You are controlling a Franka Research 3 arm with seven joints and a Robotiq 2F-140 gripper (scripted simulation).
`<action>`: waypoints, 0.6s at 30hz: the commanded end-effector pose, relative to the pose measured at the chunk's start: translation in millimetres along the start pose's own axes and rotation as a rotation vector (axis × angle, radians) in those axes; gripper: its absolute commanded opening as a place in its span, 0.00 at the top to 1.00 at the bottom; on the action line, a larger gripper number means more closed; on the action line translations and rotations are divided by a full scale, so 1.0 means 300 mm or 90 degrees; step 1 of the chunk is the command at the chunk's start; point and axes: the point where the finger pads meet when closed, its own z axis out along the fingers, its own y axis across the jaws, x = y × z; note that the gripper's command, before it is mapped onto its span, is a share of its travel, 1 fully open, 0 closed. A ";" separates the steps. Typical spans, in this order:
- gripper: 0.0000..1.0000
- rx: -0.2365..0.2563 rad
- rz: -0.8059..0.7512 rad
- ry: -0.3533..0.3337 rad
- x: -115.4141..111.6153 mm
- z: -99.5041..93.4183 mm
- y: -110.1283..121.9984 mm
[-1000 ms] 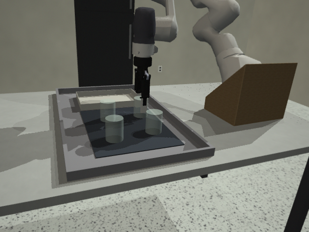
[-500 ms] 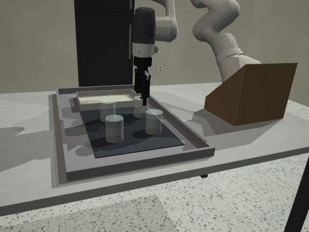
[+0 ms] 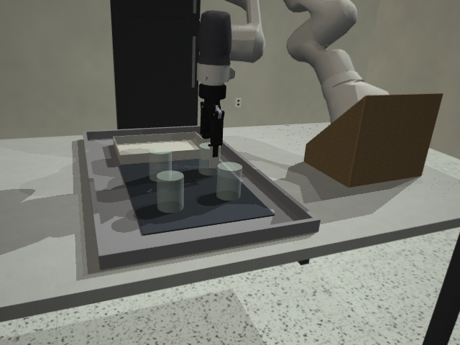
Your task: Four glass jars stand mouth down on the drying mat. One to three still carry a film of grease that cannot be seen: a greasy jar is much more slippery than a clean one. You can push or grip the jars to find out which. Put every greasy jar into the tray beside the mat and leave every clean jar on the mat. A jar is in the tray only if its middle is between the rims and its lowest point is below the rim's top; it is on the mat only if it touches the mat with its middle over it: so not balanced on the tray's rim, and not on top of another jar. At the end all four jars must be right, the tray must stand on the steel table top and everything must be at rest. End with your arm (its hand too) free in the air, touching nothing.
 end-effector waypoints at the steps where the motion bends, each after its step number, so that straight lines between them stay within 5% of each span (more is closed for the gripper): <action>1: 1.00 0.000 0.002 -0.001 -0.004 0.001 -0.001; 18: 1.00 0.000 0.002 -0.001 -0.004 -0.086 -0.001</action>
